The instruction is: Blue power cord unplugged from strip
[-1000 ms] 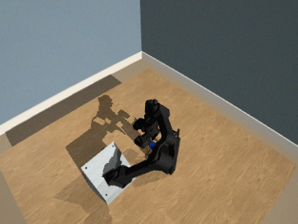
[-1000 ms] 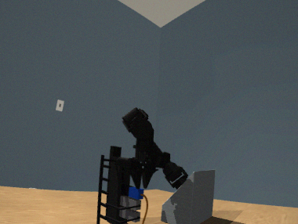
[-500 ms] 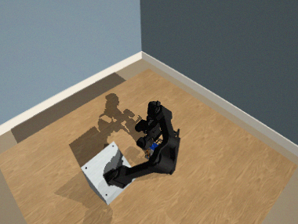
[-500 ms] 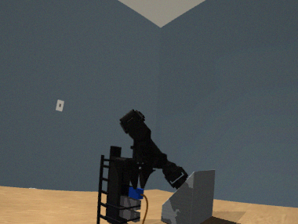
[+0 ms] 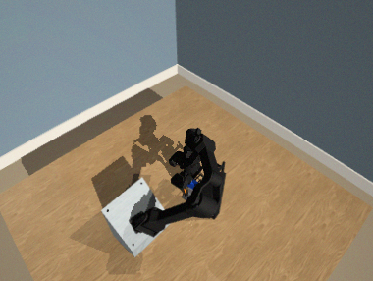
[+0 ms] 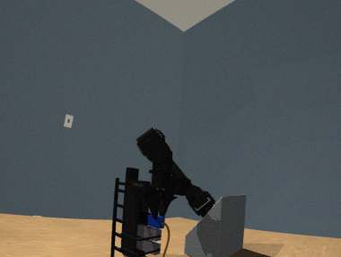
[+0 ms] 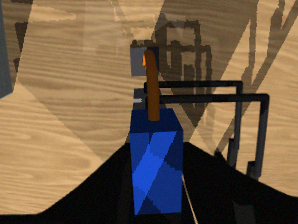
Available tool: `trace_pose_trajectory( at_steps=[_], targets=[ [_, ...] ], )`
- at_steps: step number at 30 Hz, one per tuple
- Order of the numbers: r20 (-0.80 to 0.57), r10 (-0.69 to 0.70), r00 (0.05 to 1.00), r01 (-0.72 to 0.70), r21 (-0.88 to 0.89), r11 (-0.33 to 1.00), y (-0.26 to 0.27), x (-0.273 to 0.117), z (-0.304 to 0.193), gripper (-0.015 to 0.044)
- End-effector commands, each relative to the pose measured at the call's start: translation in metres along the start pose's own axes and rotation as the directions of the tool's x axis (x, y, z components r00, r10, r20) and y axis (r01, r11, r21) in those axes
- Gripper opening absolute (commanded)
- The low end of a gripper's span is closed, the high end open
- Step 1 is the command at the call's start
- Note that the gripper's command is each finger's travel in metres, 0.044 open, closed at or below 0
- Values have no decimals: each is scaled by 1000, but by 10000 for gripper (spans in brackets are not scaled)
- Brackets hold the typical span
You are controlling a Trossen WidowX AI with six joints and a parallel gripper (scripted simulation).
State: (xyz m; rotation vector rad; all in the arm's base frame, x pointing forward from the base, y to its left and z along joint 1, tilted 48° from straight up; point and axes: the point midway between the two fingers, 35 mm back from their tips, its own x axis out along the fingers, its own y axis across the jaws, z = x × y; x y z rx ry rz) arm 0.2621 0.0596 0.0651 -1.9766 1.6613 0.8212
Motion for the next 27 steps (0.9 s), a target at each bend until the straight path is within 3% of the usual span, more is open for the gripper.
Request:
trace_pose_trajectory(
  at_steps=[1,3,27],
  targets=[
    [-1,2,1000,-2,-1,1000,0,0,0,28],
    [-1,2,1000,-2,-1,1000,0,0,0,0],
    [2,-1,1000,1,-3,1000,-2,-2,37,0]
  ],
)
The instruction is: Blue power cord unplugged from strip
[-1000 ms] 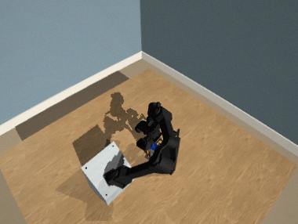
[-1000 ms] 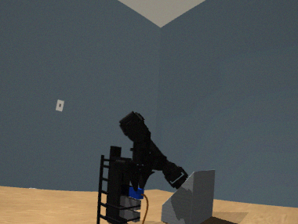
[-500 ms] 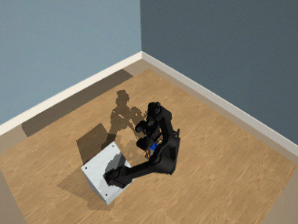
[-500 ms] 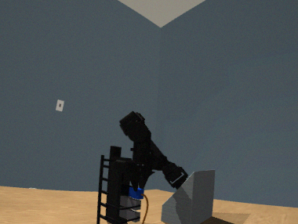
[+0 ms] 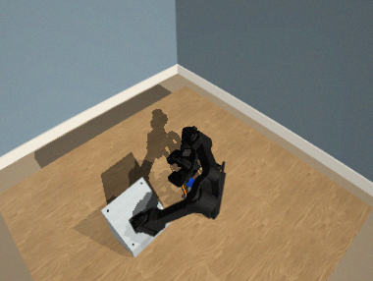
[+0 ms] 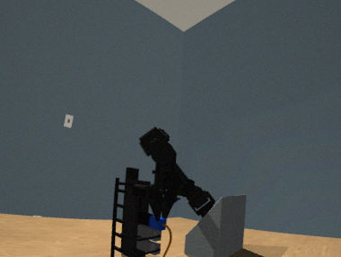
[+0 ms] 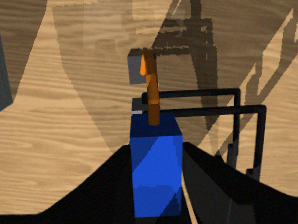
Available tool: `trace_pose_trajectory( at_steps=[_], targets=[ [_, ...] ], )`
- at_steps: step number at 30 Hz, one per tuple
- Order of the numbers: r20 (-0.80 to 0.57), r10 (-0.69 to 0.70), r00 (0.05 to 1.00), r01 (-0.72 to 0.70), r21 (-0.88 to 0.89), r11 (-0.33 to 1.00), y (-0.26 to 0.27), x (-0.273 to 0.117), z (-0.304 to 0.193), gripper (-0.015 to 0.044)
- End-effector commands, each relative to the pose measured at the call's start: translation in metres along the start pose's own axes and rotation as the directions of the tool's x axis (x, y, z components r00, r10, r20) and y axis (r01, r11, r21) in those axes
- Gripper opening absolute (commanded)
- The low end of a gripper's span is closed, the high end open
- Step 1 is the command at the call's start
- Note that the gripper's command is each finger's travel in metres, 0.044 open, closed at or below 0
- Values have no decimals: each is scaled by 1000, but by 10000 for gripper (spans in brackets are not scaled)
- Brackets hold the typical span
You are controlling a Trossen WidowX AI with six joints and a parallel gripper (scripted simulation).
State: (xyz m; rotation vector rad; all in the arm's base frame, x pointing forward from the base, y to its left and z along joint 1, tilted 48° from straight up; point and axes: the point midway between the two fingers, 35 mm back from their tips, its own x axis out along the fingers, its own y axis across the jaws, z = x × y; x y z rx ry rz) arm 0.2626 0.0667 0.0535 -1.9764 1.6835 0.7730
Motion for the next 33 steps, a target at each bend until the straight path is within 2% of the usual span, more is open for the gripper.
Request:
trace_pose_trajectory(
  at_steps=[1,3,16,20,24,33],
  targets=[
    [30,-4,1000,5,-29,1000,1,-6,25,0],
    [30,-4,1000,5,-29,1000,2,-6,28,0],
    [23,-5,1000,6,-30,1000,2,-4,19,341],
    [26,-6,1000,7,-30,1000,1,-10,40,440],
    [27,-6,1000,7,-30,1000,3,-17,77,440],
    [26,-6,1000,6,-30,1000,4,-18,79,440]
  ],
)
